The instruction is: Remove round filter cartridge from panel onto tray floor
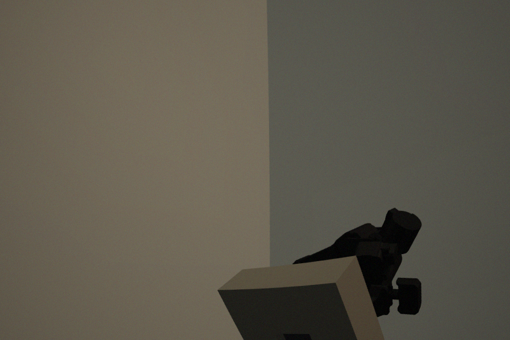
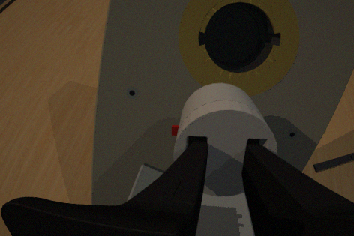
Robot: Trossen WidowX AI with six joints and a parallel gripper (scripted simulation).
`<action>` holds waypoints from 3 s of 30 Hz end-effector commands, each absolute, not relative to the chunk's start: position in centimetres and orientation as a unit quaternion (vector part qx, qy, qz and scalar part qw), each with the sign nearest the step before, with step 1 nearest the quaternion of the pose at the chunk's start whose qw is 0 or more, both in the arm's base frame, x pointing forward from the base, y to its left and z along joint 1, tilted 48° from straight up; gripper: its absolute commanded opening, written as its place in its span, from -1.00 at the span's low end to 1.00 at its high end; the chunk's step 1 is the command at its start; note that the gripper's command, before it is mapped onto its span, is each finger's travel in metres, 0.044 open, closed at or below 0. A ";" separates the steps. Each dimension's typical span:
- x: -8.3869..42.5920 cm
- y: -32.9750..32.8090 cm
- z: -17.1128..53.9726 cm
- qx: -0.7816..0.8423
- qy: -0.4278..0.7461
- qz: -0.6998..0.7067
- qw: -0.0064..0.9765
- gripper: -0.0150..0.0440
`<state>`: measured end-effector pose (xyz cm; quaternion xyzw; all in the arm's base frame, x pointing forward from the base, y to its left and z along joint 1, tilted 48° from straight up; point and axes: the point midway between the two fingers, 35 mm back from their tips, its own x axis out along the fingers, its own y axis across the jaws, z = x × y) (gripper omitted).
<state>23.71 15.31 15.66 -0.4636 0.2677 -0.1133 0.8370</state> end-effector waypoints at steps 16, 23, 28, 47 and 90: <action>22.6 13.6 14.1 -0.465 0.268 -0.113 0.836 -0.18; 22.4 13.4 13.9 -0.463 0.264 -0.114 0.838 -0.18; 24.6 16.5 17.0 -0.463 0.264 -0.114 0.838 -0.18; 25.1 23.4 23.4 -0.456 0.267 -0.115 0.841 0.80; 24.5 11.5 12.7 -0.333 0.435 -0.219 0.808 0.54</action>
